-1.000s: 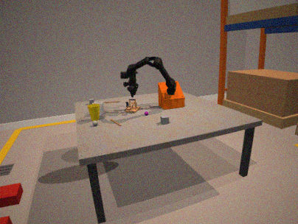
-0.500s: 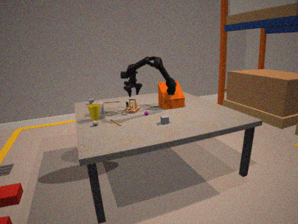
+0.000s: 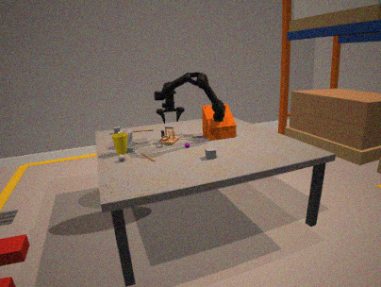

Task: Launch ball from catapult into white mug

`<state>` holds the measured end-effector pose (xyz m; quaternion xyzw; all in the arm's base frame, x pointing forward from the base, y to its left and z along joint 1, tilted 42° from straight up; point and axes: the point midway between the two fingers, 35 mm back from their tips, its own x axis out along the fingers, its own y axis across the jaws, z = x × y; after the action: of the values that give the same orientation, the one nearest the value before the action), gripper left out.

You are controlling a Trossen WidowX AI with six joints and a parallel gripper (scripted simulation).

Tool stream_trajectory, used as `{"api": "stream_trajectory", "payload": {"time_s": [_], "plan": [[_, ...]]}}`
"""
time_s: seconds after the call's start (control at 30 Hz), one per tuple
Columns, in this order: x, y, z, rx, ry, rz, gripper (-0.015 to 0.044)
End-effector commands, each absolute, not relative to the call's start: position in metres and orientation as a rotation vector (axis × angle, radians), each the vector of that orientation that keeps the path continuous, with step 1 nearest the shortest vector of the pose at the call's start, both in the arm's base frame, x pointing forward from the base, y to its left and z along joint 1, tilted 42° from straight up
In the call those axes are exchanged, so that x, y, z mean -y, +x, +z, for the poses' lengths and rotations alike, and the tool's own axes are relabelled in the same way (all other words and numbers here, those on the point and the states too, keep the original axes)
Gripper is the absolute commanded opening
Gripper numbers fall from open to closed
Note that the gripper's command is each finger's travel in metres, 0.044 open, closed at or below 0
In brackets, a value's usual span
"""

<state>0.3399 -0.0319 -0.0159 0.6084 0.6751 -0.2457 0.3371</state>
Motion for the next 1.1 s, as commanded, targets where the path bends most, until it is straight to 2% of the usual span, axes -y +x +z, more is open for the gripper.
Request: {"api": "stream_trajectory", "payload": {"time_s": [0.0,0.43,1.07], "plan": [[0.032,0.339,-0.016,-1.75,1.675,-0.783,0.044],[0.033,0.338,-0.015,-1.664,1.942,-1.226,0.044],[-0.001,0.337,-0.054,-1.631,2.006,-1.34,0.044]]}}
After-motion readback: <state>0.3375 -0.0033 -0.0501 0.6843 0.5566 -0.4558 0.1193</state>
